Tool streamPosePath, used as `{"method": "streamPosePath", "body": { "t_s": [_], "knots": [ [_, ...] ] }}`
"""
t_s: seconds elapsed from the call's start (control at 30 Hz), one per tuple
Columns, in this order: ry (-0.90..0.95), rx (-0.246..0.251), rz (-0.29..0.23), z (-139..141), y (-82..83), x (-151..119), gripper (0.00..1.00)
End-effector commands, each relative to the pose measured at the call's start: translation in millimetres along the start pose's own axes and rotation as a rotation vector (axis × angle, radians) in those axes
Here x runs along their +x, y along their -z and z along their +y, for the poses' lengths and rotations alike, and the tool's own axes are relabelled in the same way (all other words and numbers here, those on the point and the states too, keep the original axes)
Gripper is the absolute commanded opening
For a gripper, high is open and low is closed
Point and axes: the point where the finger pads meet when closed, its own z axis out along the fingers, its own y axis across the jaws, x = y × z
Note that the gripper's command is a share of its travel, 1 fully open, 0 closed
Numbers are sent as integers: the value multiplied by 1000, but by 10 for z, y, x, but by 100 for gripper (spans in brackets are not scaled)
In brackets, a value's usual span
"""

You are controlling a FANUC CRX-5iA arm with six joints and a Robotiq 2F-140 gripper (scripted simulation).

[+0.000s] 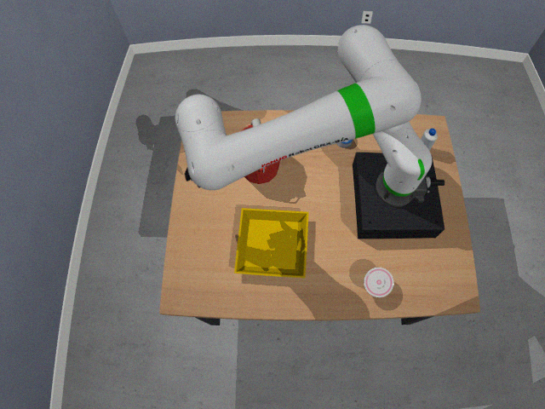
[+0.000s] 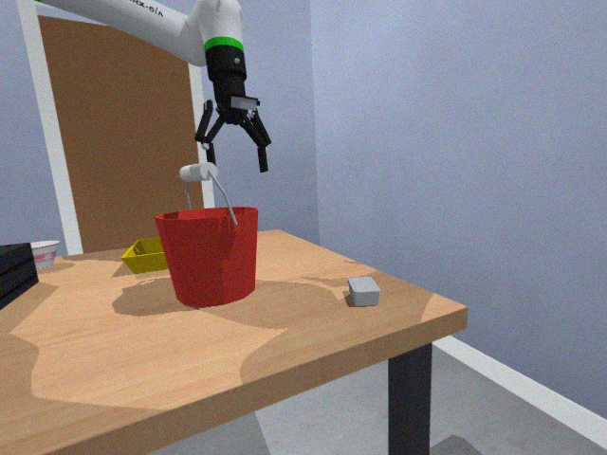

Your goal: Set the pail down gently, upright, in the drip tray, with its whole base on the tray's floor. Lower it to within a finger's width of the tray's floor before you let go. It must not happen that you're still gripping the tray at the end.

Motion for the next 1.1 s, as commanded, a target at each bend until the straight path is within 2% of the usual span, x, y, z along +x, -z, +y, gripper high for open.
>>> {"method": "streamPosePath", "body": {
  "t_s": [0.0, 0.07, 0.1, 0.2, 0.57, 0.7, 1.07],
  "knots": [
    [-10, -2, -17, 258, 120, 313, 100],
    [-10, -2, -17, 258, 120, 313, 100],
    [-19, -3, -31, 476, 196, 527, 100],
    [-24, -4, -39, 616, 242, 652, 100],
    [-53, 4, -92, 1578, 514, 1291, 100],
    [-56, 6, -96, 1663, 535, 1332, 100],
    [-56, 6, -97, 1666, 536, 1333, 100]
  ]
}}
